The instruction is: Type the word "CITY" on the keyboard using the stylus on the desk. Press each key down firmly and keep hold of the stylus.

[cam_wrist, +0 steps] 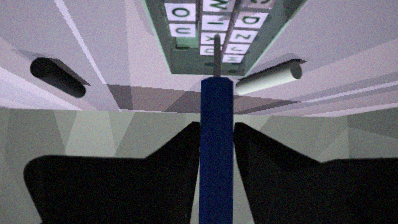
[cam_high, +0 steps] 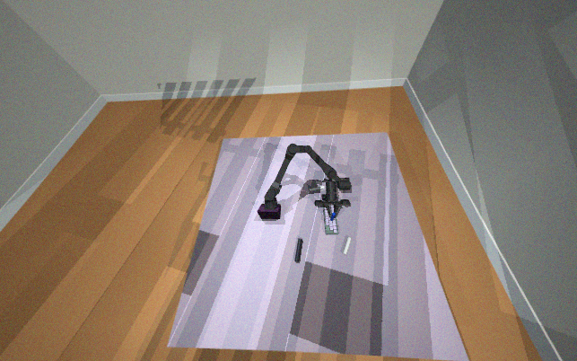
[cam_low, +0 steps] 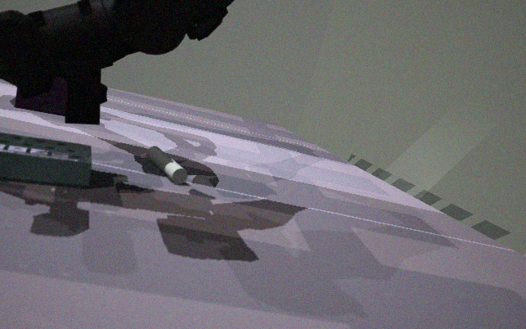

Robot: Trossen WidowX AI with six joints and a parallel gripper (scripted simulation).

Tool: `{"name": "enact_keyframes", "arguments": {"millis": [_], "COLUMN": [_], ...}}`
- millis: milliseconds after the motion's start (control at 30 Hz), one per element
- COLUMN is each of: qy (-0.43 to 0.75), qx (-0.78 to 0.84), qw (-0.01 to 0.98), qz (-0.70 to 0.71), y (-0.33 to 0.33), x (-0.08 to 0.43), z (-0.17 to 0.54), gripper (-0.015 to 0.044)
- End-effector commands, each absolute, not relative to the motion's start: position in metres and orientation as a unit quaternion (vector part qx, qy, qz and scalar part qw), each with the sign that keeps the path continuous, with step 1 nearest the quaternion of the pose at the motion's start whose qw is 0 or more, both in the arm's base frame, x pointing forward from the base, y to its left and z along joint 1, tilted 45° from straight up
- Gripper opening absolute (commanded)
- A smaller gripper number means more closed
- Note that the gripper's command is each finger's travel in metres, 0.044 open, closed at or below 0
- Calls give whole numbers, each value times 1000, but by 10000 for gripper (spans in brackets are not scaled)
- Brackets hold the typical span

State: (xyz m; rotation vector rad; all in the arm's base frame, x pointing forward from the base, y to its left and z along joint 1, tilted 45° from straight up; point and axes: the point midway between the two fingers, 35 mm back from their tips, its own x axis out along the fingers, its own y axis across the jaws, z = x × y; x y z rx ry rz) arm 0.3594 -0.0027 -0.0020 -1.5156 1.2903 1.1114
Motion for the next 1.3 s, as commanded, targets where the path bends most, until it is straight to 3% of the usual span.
{"name": "enact_keyframes", "arguments": {"millis": [0,867,1267], "qy": [517,517,518], "qx": [-604,-604,-604], "qw": [418,418,417], "qz": [440,440,439], "y": [-2,4,-25], "x": [359,359,361], "z": [-5,-11,18], "gripper": [81,81,81]}}
